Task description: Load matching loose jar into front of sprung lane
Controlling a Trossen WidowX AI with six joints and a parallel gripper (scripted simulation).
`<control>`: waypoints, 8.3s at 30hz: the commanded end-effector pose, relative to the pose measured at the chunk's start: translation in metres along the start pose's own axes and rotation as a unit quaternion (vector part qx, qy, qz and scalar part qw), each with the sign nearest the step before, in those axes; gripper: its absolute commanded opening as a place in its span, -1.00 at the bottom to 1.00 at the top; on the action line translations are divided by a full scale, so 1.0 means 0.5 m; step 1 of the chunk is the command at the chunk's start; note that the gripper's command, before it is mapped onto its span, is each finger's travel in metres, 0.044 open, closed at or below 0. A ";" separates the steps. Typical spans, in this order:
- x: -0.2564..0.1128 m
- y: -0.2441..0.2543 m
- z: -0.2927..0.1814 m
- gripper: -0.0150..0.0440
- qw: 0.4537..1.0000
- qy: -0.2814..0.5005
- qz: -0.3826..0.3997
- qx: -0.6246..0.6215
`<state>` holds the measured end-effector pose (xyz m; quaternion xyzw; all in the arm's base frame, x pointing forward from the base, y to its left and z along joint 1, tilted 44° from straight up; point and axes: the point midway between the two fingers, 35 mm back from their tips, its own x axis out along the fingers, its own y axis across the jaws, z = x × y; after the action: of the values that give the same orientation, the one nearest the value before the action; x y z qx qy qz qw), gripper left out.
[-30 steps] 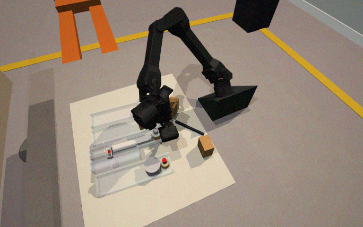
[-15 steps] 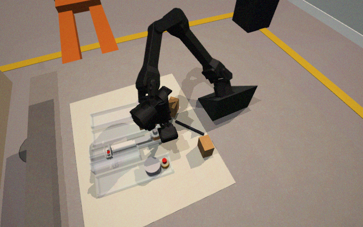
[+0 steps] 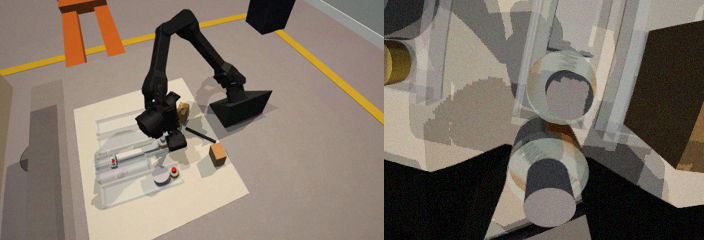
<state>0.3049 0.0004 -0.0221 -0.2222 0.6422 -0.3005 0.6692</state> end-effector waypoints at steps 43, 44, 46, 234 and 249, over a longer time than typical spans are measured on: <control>-0.004 -0.005 0.046 -0.49 1.000 -0.008 -0.002 0.006; -0.004 -0.005 0.047 -0.49 1.000 -0.008 -0.002 0.006; -0.004 -0.005 0.048 -0.49 1.000 -0.008 -0.002 0.006; 0.041 -0.011 0.078 -0.49 1.000 -0.009 -0.003 0.006; 0.042 -0.011 0.073 -0.49 1.000 -0.009 -0.003 0.006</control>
<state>0.3386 -0.0192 -0.0327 -0.2213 0.6400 -0.2998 0.6720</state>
